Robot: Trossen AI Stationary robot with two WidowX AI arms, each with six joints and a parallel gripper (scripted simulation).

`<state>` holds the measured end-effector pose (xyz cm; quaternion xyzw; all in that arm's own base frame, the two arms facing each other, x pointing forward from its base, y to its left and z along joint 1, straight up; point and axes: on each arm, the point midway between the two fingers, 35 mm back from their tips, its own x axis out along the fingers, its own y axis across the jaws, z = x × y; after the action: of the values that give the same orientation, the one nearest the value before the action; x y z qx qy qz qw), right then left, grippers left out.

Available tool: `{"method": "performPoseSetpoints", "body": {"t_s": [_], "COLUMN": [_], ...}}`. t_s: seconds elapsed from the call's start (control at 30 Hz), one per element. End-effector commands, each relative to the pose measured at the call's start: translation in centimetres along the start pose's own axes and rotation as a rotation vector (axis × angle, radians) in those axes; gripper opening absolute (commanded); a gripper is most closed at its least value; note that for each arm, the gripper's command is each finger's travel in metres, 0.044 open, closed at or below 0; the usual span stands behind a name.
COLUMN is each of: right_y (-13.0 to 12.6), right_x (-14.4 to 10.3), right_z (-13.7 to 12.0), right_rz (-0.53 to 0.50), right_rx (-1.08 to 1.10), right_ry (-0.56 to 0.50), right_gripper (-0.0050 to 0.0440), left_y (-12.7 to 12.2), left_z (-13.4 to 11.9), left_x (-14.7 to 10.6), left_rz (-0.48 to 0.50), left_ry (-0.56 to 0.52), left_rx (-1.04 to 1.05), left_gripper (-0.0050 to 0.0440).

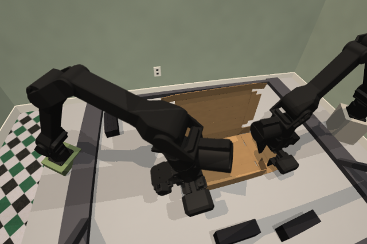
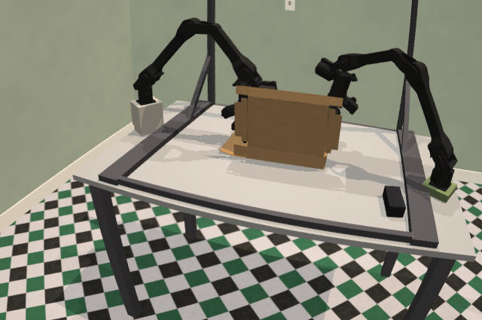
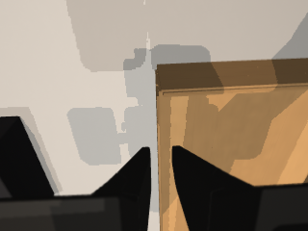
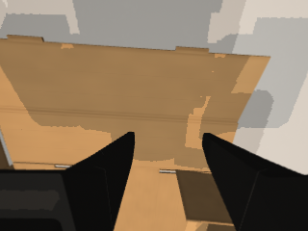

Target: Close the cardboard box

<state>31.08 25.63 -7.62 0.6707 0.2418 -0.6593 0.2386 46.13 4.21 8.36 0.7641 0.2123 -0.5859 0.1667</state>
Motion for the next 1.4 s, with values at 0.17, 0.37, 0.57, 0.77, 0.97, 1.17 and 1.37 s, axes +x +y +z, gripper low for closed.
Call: {"method": "performPoseSetpoints", "body": {"t_s": [0.17, 0.37, 0.57, 0.77, 0.97, 1.17, 1.37], "right_y": [0.0, 0.0, 0.0, 0.0, 0.0, 0.0, 0.0], "right_x": [-1.3, -1.2, -1.2, -1.2, -1.1, -1.1, -1.0], "right_z": [-0.9, -0.8, -0.8, -0.8, -0.8, -0.8, -0.8], "right_rz": [0.000, 0.000, 0.000, 0.000, 0.000, 0.000, 0.000], "right_rx": [0.000, 0.000, 0.000, 0.000, 0.000, 0.000, 0.000], "right_ry": [0.038, 0.036, 0.036, 0.036, 0.036, 0.036, 0.036], "right_gripper": [0.0247, 0.0247, 0.0247, 0.0247, 0.0247, 0.0247, 0.0247], "left_y": [0.1, 0.1, 0.2, 0.2, 0.2, 0.1, 0.1], "left_z": [-0.7, -0.6, -0.6, -0.5, -0.5, -0.3, -0.2], "left_x": [-1.3, -1.3, -0.6, 0.4, 1.1, 2.0, 3.0], "left_rz": [0.012, 0.017, 0.016, 0.015, 0.015, 0.014, 0.013], "left_ry": [0.033, 0.032, 0.032, 0.033, 0.033, 0.033, 0.033], "left_rx": [0.002, -0.004, -0.003, -0.002, -0.002, -0.001, 0.000], "left_gripper": [0.0058, 0.0058, 0.0058, 0.0058, 0.0058, 0.0058, 0.0058]}}
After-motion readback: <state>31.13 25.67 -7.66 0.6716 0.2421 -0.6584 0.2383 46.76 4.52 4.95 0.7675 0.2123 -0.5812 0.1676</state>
